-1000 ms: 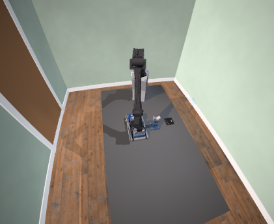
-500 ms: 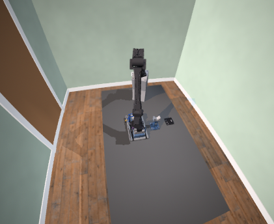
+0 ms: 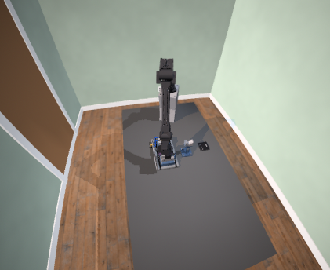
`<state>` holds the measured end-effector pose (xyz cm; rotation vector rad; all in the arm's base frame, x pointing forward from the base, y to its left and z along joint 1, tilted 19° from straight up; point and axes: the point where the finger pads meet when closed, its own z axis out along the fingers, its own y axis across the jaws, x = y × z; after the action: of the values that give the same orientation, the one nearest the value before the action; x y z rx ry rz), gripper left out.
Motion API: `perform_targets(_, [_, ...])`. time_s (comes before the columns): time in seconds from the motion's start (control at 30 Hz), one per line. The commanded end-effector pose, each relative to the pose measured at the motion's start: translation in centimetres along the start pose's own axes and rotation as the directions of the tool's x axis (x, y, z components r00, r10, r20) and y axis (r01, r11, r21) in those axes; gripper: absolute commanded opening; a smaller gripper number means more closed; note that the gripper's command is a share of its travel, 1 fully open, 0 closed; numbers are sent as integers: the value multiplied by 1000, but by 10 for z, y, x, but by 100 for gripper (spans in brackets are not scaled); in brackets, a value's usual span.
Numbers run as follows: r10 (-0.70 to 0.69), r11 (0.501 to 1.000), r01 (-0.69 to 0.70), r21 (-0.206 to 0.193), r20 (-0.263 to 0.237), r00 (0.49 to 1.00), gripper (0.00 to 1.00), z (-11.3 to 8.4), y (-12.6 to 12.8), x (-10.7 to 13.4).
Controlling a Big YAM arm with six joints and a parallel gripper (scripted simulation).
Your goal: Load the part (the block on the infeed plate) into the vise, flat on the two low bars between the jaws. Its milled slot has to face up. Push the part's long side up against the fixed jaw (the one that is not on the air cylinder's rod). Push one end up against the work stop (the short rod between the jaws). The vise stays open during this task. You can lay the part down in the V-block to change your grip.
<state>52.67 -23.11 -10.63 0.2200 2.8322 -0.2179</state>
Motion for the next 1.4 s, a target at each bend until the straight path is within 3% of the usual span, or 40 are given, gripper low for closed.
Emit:
perform_targets(0.0, [-2,1000,2,3,22,1000,0,-8,-1,-9])
perform_targets(1.37, [-3,1000,3,5,33,999,0,-11,0,-13])
